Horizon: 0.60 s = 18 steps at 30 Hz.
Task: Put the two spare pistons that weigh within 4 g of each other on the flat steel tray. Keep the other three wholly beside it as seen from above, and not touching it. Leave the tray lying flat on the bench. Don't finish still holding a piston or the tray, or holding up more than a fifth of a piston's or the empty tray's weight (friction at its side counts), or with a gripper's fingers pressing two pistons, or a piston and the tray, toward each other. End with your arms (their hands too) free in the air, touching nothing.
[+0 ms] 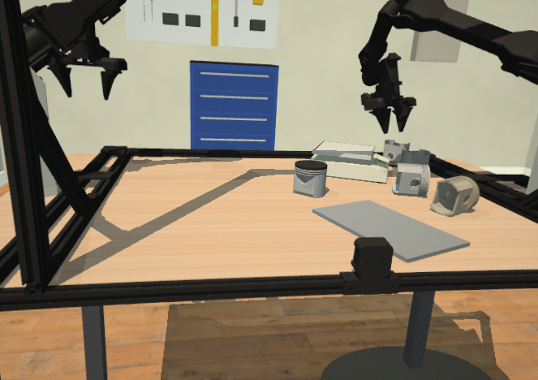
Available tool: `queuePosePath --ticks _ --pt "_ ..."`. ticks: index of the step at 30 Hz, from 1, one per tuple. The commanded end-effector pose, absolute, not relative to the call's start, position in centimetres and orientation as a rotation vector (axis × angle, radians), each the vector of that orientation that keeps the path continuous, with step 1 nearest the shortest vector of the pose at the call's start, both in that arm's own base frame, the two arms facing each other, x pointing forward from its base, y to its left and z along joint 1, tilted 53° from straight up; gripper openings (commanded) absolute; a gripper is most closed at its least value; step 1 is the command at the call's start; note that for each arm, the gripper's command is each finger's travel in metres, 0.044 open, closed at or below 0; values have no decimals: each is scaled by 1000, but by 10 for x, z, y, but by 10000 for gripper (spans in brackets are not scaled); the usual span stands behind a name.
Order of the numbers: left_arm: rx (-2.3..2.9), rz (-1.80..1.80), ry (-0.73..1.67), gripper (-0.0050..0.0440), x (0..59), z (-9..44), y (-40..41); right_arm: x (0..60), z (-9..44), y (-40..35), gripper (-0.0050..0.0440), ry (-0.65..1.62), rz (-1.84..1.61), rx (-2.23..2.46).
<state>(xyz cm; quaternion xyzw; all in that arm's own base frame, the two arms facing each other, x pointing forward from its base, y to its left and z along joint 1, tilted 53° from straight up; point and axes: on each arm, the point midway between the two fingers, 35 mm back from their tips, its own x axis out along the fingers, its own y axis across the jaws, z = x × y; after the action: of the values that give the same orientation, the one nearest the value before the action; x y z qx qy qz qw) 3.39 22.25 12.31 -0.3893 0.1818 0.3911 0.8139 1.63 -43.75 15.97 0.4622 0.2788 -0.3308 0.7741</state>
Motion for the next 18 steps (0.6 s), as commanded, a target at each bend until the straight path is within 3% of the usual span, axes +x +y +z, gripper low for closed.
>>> queuePosePath --ticks 1,18 --pt "-830 832 386 440 34 123 222 19 150 -439 378 610 -717 1023" --pt "-830 832 386 440 34 123 222 32 133 -445 378 606 -721 1025"
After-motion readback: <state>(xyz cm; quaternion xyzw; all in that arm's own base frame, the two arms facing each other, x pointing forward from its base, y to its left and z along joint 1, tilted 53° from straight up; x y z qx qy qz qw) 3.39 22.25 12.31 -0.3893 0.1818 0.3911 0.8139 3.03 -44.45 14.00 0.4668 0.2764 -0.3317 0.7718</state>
